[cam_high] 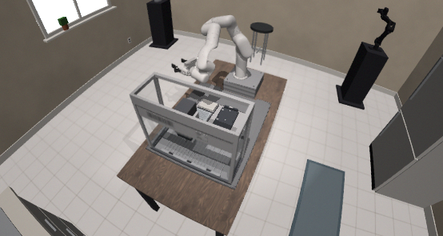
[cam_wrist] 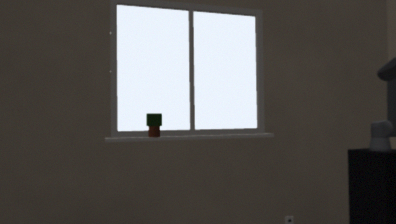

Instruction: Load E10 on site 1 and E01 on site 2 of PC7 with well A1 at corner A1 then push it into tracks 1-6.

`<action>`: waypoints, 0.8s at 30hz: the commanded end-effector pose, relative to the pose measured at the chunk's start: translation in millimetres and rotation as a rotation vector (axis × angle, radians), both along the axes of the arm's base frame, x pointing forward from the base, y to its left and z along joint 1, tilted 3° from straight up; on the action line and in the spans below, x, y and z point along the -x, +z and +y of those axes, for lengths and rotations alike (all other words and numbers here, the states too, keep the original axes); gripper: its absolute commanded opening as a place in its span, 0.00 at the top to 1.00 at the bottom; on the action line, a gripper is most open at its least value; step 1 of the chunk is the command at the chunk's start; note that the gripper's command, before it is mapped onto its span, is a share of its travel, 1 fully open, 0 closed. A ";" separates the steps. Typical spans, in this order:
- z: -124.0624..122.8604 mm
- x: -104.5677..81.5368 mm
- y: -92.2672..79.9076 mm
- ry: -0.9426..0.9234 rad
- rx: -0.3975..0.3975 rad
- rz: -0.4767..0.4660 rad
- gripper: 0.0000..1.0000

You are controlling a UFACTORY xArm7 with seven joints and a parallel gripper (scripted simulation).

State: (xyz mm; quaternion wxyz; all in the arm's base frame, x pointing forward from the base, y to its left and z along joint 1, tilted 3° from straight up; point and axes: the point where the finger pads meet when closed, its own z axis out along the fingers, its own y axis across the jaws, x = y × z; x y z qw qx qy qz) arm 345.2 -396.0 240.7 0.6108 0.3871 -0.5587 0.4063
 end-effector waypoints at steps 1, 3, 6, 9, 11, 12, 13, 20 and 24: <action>0.0 -0.6 1.5 0.000 0.002 -0.003 0.00; 0.0 -0.6 1.5 0.000 0.002 -0.003 0.00; 0.0 -0.6 1.5 0.000 0.002 -0.003 0.00; 0.0 -0.6 1.5 0.000 0.002 -0.003 0.00; 0.0 -0.6 1.5 0.000 0.002 -0.003 0.00; 0.0 -0.6 1.5 0.000 0.002 -0.003 0.00; 0.0 -0.6 1.5 0.000 0.002 -0.003 0.00; 3.8 3.3 -12.5 -0.030 -0.086 0.034 0.00; 9.3 8.1 -29.4 -0.052 -0.158 0.063 0.00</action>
